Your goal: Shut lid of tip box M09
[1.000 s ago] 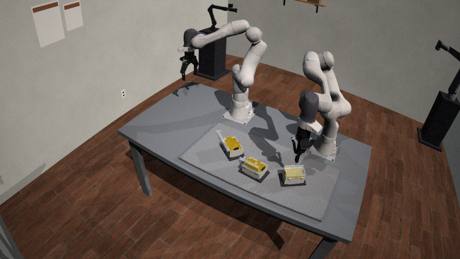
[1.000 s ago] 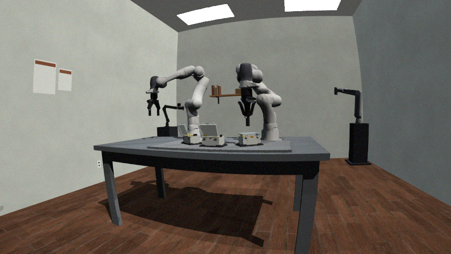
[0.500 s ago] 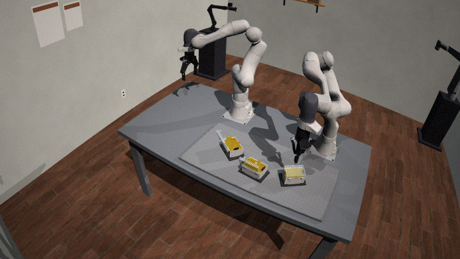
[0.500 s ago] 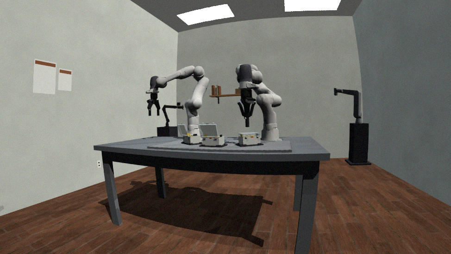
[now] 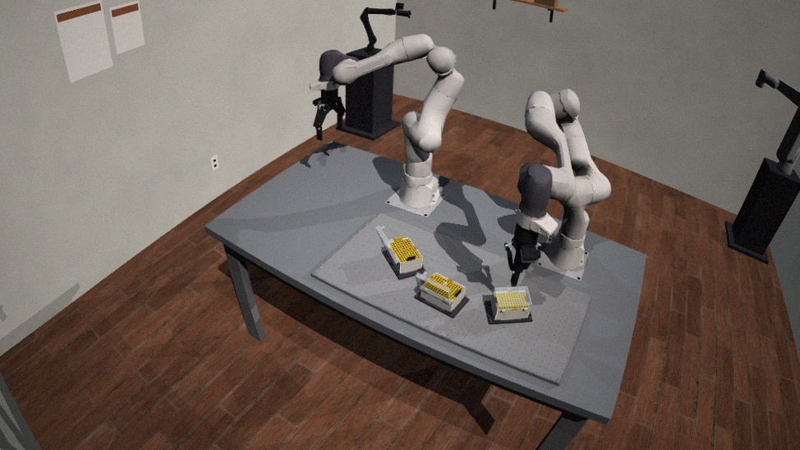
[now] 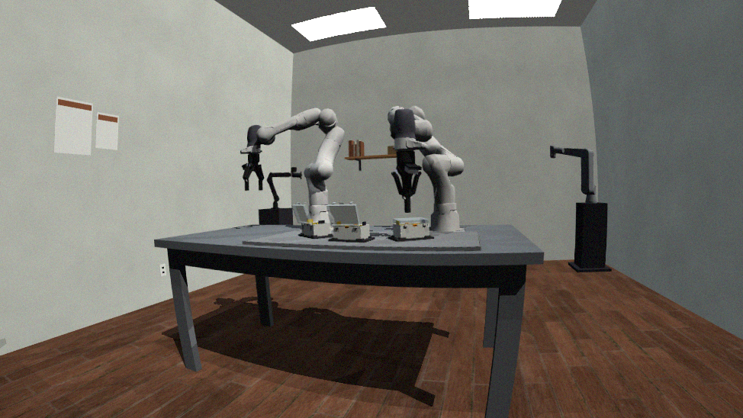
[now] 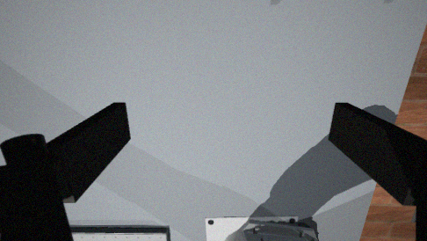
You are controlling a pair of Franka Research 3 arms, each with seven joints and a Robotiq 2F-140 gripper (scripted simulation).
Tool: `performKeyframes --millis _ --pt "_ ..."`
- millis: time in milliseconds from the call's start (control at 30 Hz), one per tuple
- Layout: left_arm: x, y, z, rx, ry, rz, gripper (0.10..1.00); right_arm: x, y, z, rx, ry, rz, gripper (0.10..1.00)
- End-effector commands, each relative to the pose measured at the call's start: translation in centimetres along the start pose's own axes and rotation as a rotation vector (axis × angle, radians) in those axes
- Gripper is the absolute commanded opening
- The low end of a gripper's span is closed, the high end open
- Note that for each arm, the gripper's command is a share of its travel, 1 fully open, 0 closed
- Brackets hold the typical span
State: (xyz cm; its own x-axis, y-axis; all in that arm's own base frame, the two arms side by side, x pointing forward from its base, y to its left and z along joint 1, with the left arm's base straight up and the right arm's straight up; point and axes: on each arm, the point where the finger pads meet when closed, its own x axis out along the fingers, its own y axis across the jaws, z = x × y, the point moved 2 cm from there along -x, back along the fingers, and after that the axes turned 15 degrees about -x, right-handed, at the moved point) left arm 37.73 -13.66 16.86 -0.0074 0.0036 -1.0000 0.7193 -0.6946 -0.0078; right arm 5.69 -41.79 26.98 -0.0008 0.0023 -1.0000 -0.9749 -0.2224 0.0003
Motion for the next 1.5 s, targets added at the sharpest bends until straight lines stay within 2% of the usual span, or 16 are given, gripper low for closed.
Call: performKeyframes --millis 0,200,1467 --pt "0.6 0.2 -0.2 -0.004 0.003 0.008 0.099 0.0 0.0 0.0 0.005 0.002 0.000 1.000" --pt "1.6 0.2 -0.2 -0.004 0.003 0.008 0.099 0.0 0.0 0.0 0.005 0.002 0.000 1.000" --pt "2.3 0.2 -0.2 -0.004 0.003 0.008 0.099 0.0 0.0 0.0 0.005 0.002 0.000 1.000"
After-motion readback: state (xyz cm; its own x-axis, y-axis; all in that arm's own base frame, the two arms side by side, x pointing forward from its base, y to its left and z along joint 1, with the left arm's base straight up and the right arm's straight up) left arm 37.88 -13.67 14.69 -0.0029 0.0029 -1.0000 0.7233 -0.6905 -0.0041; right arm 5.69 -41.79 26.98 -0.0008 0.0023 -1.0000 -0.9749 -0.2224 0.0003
